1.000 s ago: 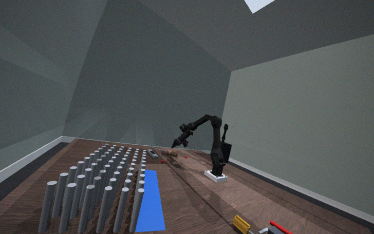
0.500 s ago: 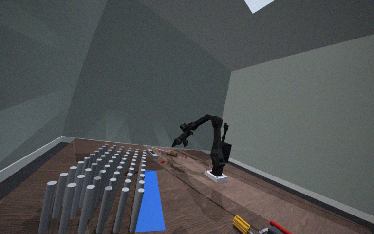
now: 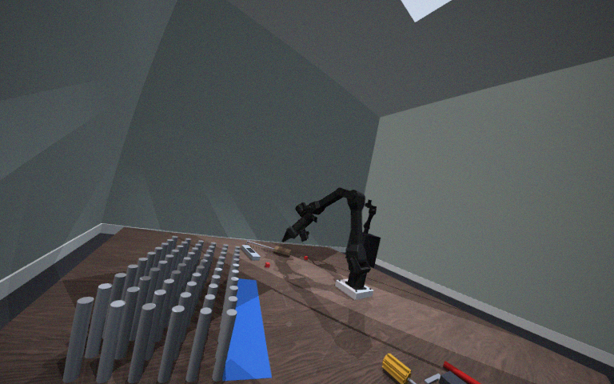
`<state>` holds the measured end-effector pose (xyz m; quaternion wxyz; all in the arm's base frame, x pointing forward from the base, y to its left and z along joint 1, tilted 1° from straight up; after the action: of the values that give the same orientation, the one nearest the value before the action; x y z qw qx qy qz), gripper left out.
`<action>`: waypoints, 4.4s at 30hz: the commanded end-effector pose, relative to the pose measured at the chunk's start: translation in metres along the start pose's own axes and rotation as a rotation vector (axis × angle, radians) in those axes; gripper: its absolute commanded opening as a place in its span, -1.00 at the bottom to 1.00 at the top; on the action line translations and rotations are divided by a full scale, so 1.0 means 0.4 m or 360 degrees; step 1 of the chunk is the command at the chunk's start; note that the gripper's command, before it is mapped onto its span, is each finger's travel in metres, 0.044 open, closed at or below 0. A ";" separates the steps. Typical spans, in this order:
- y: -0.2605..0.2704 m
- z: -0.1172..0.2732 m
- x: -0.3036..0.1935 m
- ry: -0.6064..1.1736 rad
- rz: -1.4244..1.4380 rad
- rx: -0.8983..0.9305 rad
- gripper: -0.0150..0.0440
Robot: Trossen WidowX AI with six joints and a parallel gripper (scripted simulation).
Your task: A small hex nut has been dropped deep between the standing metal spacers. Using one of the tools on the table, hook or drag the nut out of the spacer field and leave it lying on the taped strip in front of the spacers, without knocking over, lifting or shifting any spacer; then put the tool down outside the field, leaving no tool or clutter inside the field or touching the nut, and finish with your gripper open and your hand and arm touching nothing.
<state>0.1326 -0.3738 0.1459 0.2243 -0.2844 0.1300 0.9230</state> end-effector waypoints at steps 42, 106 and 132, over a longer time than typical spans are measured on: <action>-0.019 -0.138 0.098 -0.0008 -0.0013 -0.0012 0.19; -0.171 0.189 -0.210 -0.0042 0.0822 -0.0138 -0.49; -0.375 0.190 -0.267 0.0028 0.2202 -0.0241 -0.49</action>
<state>0.2451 -0.2594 0.2525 -0.3982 -0.1682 0.2143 0.8759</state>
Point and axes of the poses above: the point midway between the two fingers, 35 mm back from their tips, its own z axis back along the fingers, its own y axis across the jaws, x = y × z, the point moved 6 cm from there along z, back along the fingers, and after that the axes turned 7 degrees about z, right-handed, at the moved point
